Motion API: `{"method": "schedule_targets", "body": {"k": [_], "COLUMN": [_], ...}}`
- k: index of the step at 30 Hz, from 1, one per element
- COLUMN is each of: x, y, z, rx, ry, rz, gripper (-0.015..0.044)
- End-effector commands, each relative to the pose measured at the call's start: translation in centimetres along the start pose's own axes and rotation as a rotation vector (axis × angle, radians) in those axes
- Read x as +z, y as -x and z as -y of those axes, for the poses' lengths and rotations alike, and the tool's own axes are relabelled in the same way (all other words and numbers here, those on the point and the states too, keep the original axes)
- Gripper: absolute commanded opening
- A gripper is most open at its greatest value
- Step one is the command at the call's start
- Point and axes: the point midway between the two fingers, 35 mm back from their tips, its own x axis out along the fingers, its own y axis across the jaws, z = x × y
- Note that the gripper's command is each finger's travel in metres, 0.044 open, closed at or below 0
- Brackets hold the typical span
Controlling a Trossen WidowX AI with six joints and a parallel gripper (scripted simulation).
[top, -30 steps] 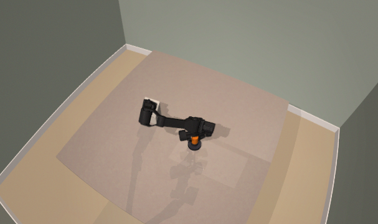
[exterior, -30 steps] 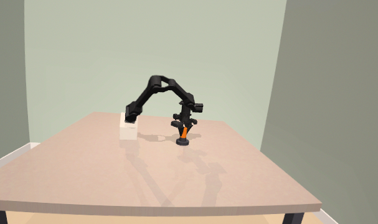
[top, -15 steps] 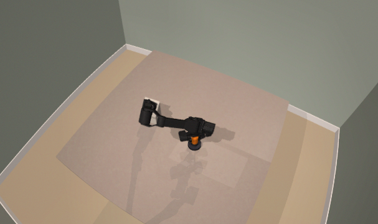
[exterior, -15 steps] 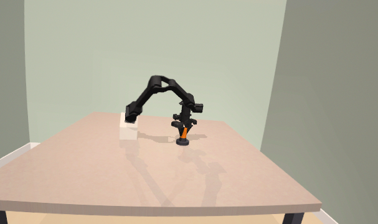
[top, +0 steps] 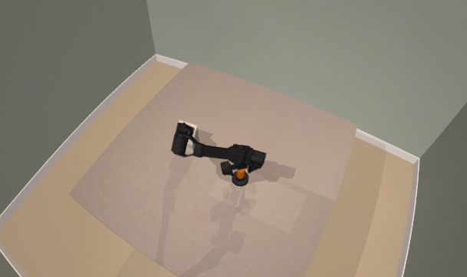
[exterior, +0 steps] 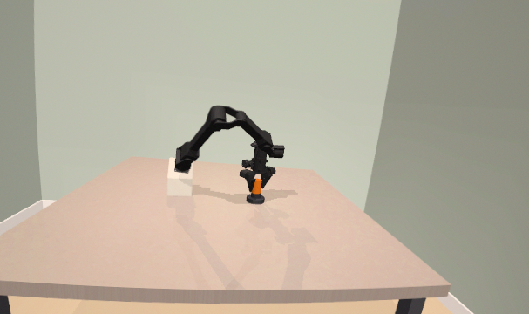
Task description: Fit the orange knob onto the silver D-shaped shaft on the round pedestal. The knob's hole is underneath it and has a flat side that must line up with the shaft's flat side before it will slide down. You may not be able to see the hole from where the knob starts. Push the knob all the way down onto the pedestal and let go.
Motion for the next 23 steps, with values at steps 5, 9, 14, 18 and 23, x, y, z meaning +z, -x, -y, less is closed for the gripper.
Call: {"method": "schedule_targets", "body": {"k": [5, 9, 14, 18, 23], "x": [0.0, 0.0, 0.1, 0.3, 0.3], "y": [0.0, 1.2, 9.2, 9.6, 9.6], "z": [0.0, 0.2, 0.1, 0.2, 0.2], "rx": [0.0, -0.002, -0.002, -0.002, -0.002], "ry": [-0.004, -0.004, 0.001, 0.001, 0.001], "rz": [0.0, 0.002, 0.005, 0.004, 0.004], "gripper": [0.044, 0.044, 0.044, 0.044, 0.044]}}
